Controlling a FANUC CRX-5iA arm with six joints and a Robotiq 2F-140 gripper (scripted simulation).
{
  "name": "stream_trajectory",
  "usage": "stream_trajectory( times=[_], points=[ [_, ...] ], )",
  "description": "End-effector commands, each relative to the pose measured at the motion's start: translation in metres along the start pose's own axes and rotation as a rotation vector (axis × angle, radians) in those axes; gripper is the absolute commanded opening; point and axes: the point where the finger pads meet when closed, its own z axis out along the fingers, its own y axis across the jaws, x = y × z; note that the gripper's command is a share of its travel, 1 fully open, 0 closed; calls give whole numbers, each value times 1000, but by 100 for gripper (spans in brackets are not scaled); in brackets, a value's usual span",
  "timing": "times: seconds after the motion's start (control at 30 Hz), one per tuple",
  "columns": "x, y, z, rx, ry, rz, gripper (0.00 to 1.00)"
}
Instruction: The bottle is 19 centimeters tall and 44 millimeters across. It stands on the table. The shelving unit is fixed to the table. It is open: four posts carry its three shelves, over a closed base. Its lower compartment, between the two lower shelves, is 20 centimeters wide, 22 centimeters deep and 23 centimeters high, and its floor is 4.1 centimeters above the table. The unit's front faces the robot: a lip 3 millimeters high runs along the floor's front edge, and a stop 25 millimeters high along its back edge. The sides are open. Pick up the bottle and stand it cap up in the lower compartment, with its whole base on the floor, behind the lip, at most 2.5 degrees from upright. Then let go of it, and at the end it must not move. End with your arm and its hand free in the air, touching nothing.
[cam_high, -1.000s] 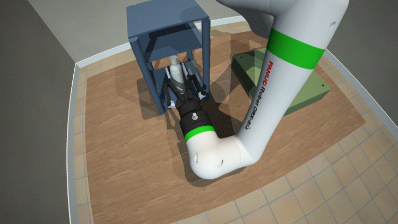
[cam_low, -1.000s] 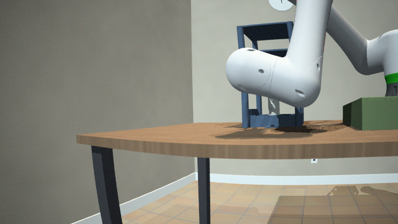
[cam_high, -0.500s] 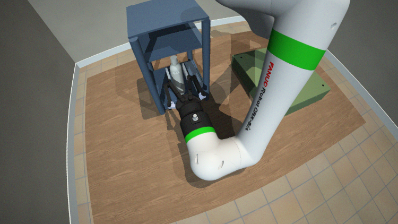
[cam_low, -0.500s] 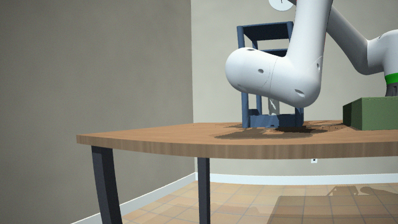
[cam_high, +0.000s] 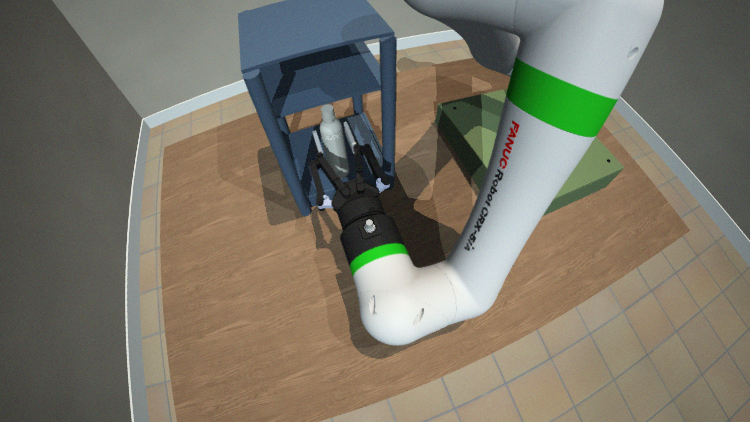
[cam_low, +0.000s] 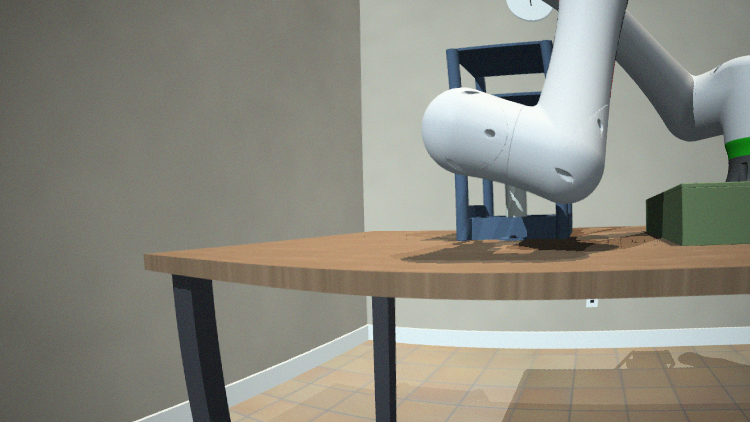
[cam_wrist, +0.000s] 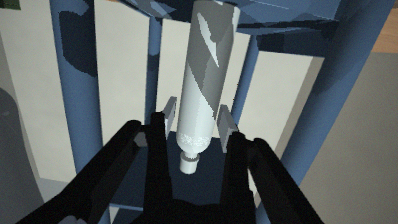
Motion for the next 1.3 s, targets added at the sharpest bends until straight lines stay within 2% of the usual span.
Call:
stream_trajectory(
  times=[0.0,1.27],
  points=[
    [0,0,-2,0,0,0,38],
    [0,0,-34,0,0,0,38]
  ],
)
